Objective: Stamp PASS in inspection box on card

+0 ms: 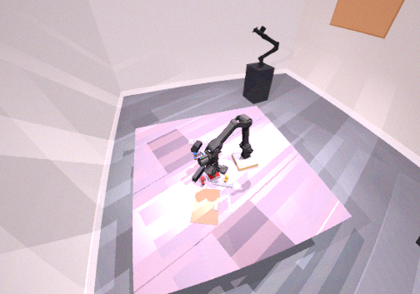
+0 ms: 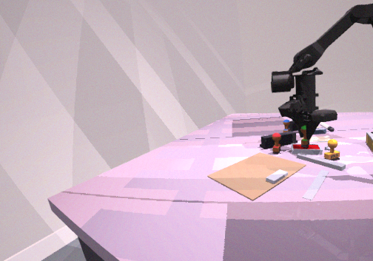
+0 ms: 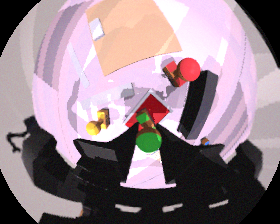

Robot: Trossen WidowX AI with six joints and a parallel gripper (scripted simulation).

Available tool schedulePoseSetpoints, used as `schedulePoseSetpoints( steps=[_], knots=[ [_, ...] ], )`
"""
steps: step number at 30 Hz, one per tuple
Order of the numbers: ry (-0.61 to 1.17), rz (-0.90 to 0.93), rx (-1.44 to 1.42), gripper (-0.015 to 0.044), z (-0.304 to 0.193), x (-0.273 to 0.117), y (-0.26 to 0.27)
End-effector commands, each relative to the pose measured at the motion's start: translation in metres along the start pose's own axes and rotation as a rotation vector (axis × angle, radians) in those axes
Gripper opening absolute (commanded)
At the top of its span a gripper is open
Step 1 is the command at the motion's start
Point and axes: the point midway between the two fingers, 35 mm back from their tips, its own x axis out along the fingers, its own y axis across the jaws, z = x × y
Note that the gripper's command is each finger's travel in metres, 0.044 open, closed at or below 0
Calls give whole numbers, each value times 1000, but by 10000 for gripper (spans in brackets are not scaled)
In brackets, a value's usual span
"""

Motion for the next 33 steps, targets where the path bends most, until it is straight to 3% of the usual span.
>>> schedulePoseSetpoints(
  steps=[1,33],
  knots=[
    [7,-3,0,0,-2,3,0],
    [7,-3,0,0,-2,8,0]
  ],
)
